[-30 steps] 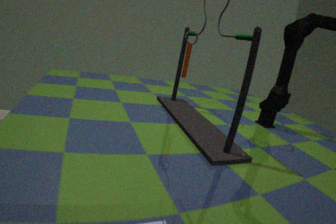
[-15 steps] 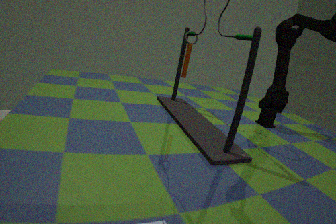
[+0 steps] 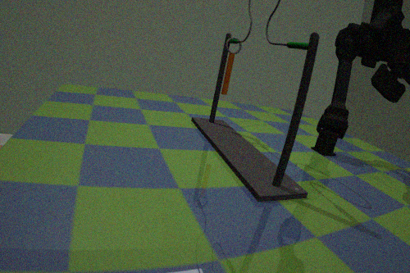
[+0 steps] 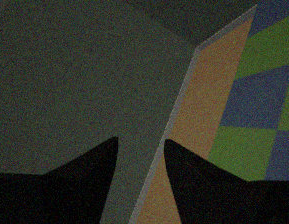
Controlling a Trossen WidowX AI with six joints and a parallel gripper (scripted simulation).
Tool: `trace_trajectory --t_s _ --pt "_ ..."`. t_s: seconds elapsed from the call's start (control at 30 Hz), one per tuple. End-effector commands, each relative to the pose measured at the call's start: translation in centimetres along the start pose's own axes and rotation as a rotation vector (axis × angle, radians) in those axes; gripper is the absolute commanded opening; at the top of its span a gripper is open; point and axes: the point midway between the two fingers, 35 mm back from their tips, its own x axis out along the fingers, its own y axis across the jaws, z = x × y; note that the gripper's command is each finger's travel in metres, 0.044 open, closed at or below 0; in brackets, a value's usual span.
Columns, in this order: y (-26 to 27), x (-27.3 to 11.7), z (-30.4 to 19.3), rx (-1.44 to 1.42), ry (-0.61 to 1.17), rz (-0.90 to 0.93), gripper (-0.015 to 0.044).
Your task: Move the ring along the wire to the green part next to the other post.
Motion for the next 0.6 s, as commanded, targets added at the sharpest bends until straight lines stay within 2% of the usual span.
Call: trace_trajectory --t_s 0.0,0.37,0.57 --pt "-6.0 -2.7 2.5 -0.02 -0.08 -0.172 0.016" --pt "-17.8 -11.1 6.7 -0.046 -0.235 -0.535 0.016" --pt "-21.2 -14.3 8.2 -0.076 -0.281 -0.628 0.016"
